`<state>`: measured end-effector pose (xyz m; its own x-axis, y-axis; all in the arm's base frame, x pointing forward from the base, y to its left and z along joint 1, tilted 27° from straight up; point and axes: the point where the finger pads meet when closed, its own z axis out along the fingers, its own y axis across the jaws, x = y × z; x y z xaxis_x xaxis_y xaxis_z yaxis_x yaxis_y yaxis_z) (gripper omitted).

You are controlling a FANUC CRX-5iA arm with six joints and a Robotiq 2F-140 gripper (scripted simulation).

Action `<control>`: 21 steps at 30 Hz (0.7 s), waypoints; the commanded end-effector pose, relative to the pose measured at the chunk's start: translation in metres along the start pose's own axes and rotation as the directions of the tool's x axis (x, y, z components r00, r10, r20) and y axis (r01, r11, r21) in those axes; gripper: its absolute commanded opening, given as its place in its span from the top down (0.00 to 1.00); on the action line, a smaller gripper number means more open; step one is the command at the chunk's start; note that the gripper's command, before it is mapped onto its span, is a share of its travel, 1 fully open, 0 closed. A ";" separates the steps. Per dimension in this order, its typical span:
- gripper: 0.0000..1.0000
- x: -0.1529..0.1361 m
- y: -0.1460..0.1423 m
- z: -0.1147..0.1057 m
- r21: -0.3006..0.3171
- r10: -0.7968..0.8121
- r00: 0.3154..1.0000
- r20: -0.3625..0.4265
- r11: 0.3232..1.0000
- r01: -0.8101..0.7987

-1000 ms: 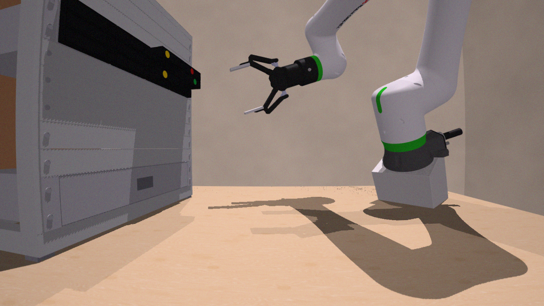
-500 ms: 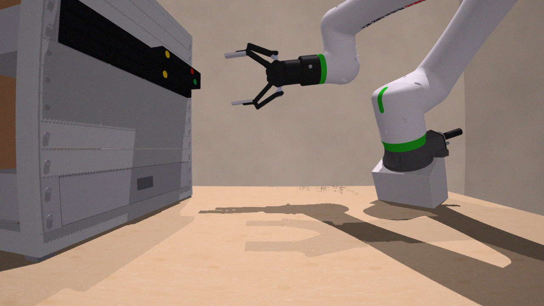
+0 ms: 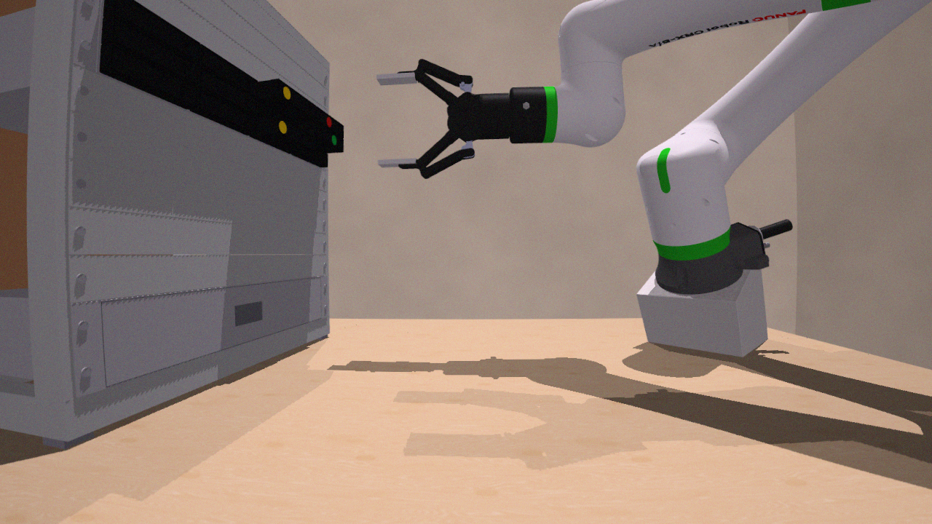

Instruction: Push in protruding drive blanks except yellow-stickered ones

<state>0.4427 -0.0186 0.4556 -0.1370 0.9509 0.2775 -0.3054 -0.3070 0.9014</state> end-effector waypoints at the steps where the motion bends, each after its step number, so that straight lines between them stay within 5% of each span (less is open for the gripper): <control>1: 0.00 0.006 0.002 0.004 -0.009 0.012 0.997 0.079 1.000 -0.011; 21: 0.00 0.010 0.001 0.003 -0.014 0.028 0.995 0.098 1.000 -0.026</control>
<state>0.4441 -0.0094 0.4597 -0.0524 0.9412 0.3336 -0.3145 -0.3326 0.8891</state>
